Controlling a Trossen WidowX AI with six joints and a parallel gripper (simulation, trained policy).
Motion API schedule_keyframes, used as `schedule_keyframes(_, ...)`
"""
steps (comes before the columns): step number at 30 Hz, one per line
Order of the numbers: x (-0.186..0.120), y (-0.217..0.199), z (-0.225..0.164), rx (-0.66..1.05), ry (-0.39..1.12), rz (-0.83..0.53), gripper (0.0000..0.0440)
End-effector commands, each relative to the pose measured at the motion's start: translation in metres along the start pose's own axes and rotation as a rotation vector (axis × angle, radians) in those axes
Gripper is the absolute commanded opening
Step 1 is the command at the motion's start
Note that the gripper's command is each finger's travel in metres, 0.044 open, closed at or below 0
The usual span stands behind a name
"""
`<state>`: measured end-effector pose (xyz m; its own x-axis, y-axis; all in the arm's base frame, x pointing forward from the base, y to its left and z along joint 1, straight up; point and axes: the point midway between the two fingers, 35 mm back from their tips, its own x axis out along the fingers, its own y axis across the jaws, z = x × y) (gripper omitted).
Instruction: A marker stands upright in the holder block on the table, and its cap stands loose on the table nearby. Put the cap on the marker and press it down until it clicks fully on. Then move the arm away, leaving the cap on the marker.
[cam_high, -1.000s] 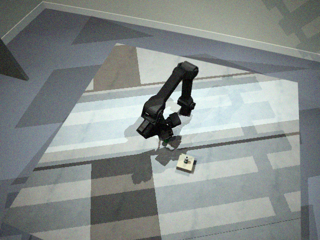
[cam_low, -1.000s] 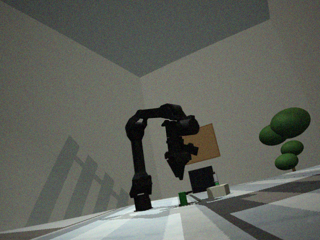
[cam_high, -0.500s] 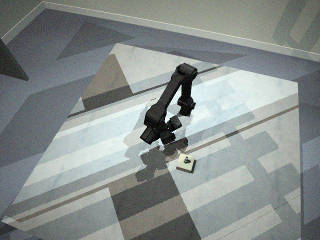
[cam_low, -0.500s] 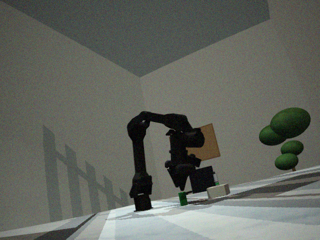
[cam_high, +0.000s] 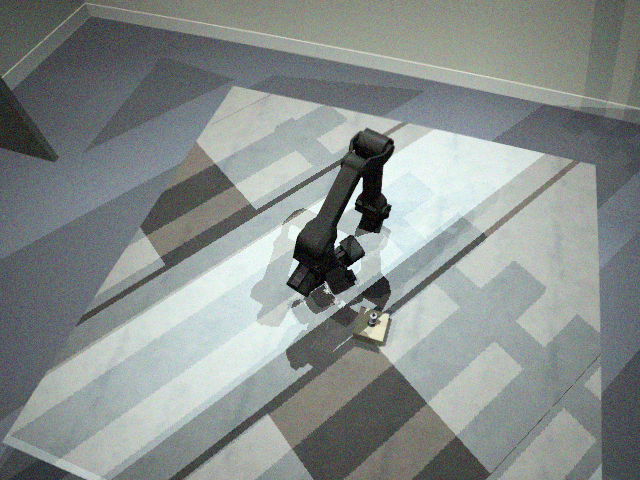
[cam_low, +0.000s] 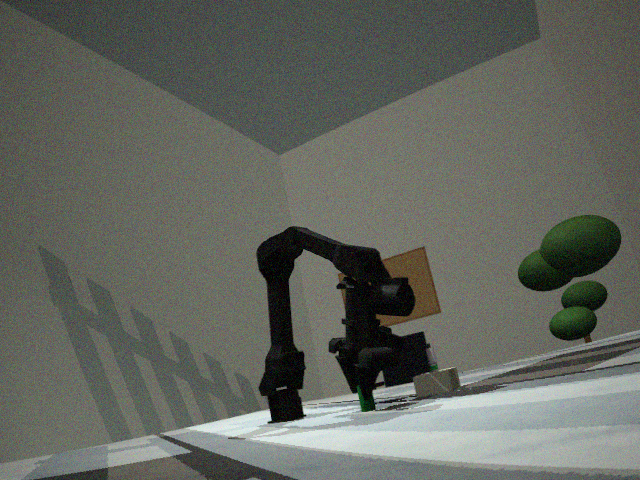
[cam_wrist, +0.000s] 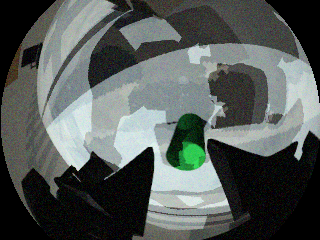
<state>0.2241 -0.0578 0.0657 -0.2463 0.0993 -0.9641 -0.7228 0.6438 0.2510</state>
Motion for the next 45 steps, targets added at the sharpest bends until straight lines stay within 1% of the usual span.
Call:
schedule_keyframes(1, 0.005, 0.000, 0.000, -0.024, 0.011, -0.008, 0.0232)
schedule_keyframes(3, 0.007, 0.000, 0.000, -0.037, 0.015, -0.014, 0.0221)
schedule_keyframes(4, 0.007, 0.000, 0.000, -0.043, 0.016, -0.018, 0.0208)
schedule_keyframes(9, 0.003, 0.001, 0.001, -0.069, 0.020, -0.047, 0.0077)
schedule_keyframes(19, -0.032, -0.010, 0.007, -0.111, -0.001, -0.168, 0.0037)
schedule_keyframes(27, -0.061, -0.011, 0.018, -0.139, -0.027, -0.237, 0.0032)
schedule_keyframes(36, -0.085, -0.003, 0.048, -0.163, -0.060, -0.269, 0.0027)
schedule_keyframes(45, -0.102, 0.004, 0.077, -0.180, -0.083, -0.274, 0.0016)
